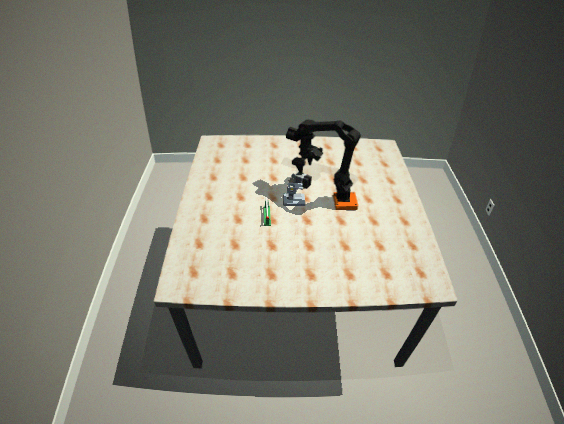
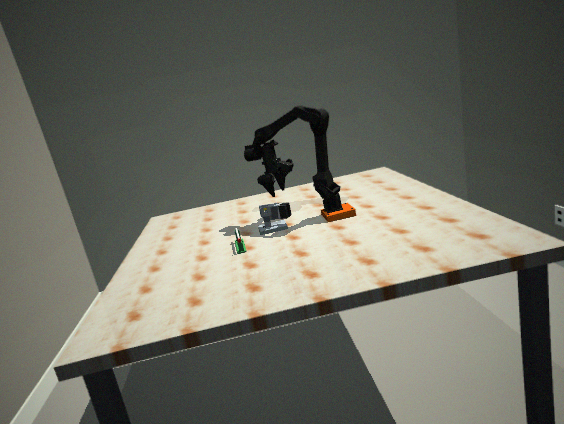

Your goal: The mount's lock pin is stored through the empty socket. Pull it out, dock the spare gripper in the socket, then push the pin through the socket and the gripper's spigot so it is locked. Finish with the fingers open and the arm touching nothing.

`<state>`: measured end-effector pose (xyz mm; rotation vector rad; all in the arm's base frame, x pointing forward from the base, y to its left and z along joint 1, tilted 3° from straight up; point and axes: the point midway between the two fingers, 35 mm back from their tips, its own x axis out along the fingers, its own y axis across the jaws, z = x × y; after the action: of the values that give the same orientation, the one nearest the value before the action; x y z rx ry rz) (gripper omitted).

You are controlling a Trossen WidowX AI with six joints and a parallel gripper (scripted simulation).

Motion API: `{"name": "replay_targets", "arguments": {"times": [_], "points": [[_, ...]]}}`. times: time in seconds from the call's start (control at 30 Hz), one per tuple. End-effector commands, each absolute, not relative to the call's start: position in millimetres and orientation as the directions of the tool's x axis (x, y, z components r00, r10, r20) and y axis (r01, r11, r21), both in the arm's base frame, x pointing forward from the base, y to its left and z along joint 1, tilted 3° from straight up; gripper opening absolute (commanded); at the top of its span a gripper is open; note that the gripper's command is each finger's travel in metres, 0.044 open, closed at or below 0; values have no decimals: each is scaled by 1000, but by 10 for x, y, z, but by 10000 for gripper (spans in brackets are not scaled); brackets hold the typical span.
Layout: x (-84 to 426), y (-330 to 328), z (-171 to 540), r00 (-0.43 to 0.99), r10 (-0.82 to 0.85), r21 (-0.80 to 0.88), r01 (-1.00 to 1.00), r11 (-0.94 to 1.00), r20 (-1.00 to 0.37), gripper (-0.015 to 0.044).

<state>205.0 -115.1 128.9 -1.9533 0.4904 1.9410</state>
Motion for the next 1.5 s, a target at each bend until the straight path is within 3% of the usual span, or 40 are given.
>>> {"name": "replay_targets", "arguments": {"times": [0.0,0.1,0.43,1.47], "points": [[2036,-1142,1442,10,-6,0,-472,-882,-1000,440],[2055,-1154,1381,45,-25,1,-472,-881,-999,440],[2098,-1179,1671,477,-261,2,-476,-879,-839,440],[2154,-1212,896,484,-265,2,-477,-879,-834,440]]}}
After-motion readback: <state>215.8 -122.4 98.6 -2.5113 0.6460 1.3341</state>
